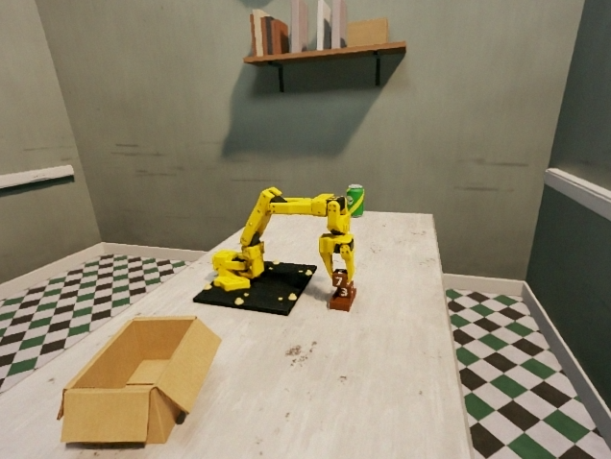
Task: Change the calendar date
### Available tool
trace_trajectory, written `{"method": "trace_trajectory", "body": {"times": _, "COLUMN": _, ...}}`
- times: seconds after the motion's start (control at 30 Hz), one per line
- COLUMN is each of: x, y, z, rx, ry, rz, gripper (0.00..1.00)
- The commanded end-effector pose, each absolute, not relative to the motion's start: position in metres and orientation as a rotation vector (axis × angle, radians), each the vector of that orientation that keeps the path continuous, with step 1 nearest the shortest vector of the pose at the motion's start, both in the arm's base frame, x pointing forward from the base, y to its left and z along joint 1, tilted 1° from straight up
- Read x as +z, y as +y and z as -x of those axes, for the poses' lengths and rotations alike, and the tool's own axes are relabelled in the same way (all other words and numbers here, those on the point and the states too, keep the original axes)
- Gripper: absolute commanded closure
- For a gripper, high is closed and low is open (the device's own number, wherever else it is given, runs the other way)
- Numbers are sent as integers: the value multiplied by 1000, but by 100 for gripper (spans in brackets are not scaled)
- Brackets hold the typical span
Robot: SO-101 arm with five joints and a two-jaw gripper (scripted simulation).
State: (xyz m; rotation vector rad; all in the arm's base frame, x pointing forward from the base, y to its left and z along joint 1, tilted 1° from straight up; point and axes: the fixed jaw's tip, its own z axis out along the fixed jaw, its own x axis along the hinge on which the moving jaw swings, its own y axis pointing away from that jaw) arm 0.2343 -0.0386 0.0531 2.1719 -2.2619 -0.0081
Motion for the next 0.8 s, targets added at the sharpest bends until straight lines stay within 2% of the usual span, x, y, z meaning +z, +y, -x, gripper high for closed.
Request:
{"method": "trace_trajectory", "body": {"times": 0.0, "x": 53, "y": -40, "z": -234, "rx": 0, "ry": -2270, "rz": -2172, "gripper": 100}}
{"method": "trace_trajectory", "body": {"times": 0.77, "x": 46, "y": -40, "z": -235, "rx": 0, "ry": -2271, "rz": -2171, "gripper": 100}}
